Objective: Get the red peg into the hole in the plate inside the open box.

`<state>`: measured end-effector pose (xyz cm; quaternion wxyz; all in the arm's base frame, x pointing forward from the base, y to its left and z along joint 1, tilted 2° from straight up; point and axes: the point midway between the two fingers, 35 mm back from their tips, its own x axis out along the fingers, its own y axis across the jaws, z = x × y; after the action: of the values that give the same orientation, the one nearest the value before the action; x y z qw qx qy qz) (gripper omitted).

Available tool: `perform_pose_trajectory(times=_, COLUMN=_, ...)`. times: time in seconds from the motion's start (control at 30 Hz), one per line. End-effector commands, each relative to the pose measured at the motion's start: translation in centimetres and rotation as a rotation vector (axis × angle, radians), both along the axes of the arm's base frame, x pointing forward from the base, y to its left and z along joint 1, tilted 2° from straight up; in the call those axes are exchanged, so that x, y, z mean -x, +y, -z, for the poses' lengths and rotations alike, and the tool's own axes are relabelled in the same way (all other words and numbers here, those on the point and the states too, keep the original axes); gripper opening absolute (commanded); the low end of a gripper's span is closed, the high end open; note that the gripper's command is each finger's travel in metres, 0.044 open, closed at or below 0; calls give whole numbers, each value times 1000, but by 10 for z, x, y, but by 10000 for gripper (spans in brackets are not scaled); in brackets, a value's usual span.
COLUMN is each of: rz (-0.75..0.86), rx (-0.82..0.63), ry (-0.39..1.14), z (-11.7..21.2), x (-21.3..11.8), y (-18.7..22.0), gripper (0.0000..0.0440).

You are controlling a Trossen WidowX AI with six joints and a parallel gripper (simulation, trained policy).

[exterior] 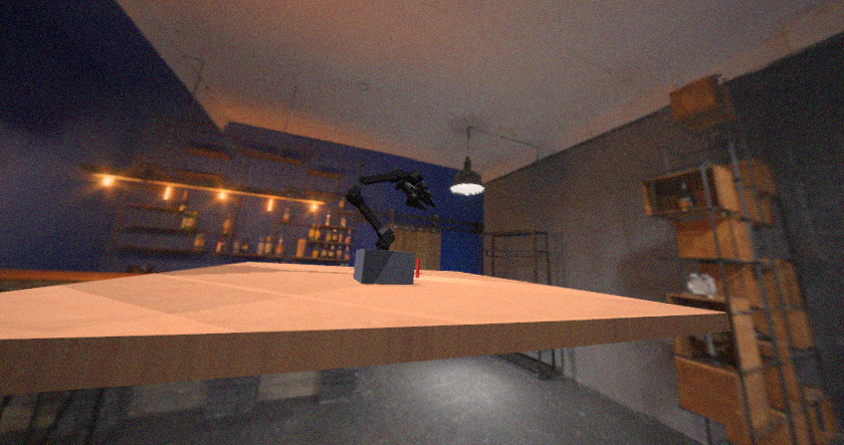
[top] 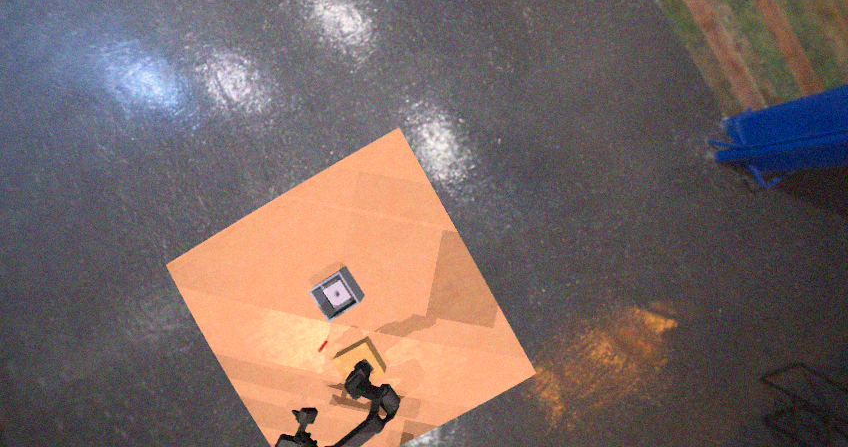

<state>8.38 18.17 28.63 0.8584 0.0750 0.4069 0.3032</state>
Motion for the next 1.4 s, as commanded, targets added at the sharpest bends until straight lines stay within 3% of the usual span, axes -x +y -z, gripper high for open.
perform_pose_trajectory(times=0.0, rz=71, rx=73, ry=49, z=22, x=-15, y=4, gripper=440)
perform_pose_trajectory(times=0.7, rz=647, rx=278, ry=458, z=130, x=-92, y=-39, gripper=440)
perform_pose_trajectory(times=1.37, rz=1076, rx=365, ry=713, z=221, x=-102, y=-83, gripper=440)
